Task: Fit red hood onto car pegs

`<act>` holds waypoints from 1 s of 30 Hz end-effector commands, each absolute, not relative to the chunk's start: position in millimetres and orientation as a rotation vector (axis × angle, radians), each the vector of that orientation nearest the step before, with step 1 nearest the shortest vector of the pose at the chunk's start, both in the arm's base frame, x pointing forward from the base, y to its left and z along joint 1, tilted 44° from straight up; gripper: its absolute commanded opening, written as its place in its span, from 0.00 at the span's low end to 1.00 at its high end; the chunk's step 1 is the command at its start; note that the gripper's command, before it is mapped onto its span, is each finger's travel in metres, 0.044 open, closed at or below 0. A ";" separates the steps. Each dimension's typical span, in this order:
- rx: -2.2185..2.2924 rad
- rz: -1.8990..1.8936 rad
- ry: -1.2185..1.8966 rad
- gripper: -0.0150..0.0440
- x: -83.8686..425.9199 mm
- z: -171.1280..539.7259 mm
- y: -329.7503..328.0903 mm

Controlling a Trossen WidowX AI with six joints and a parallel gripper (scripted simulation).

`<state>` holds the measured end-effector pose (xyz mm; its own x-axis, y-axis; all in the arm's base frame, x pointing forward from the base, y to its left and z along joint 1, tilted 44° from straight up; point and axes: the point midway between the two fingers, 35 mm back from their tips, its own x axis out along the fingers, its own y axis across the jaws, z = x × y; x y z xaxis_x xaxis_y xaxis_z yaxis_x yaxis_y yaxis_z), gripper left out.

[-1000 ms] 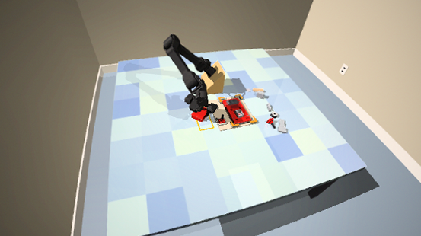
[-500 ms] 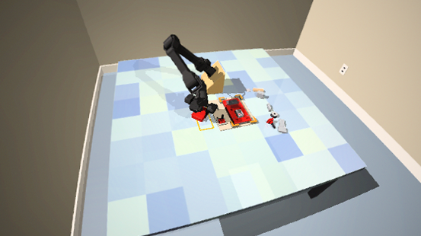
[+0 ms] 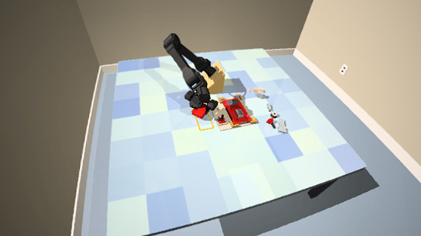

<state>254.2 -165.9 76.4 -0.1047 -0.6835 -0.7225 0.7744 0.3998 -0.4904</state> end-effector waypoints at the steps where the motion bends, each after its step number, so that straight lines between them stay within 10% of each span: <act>1: 0.105 -1.232 1.121 0.25 258.0 88.6 -157.1; 30: 0.045 -1.140 1.200 0.25 285.8 106.5 -93.6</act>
